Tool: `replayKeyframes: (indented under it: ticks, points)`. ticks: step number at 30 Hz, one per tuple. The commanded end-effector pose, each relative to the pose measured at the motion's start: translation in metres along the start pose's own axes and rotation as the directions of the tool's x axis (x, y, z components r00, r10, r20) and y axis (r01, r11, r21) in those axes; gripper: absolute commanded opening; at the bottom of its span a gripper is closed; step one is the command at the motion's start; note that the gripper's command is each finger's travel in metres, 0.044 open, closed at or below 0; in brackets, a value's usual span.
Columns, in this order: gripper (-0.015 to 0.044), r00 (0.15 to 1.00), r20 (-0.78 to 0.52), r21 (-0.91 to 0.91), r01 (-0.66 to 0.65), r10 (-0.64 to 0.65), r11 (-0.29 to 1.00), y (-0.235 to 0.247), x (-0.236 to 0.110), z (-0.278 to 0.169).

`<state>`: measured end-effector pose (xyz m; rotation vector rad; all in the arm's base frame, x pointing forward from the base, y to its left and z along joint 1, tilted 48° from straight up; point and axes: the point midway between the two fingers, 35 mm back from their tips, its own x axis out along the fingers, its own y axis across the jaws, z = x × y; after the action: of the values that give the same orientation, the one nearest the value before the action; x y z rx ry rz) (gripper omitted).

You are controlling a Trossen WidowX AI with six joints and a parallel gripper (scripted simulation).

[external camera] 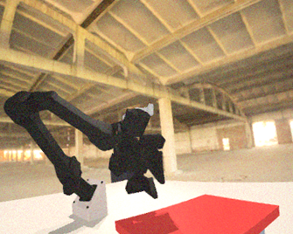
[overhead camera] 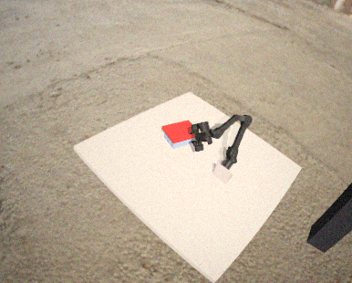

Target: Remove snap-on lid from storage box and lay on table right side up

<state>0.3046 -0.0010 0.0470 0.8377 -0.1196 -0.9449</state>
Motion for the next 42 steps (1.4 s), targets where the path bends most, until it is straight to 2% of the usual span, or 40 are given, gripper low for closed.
replayKeyframes:
  ticks: [1, 35, 37, 42]
  points:
    - [0.0235, 1.0, -0.004, -0.018, 0.011, -0.011, 1.0, -0.004, 0.007, -0.003]
    - [0.0235, 1.0, 0.007, -0.02, -0.009, 0.009, 1.0, -0.003, 0.059, 0.003]
    - [0.0183, 1.0, 0.007, -0.02, -0.009, 0.009, 1.0, -0.003, 0.059, 0.003]
    - [0.0149, 1.0, 0.007, -0.02, -0.009, 0.009, 1.0, -0.003, 0.059, 0.003]
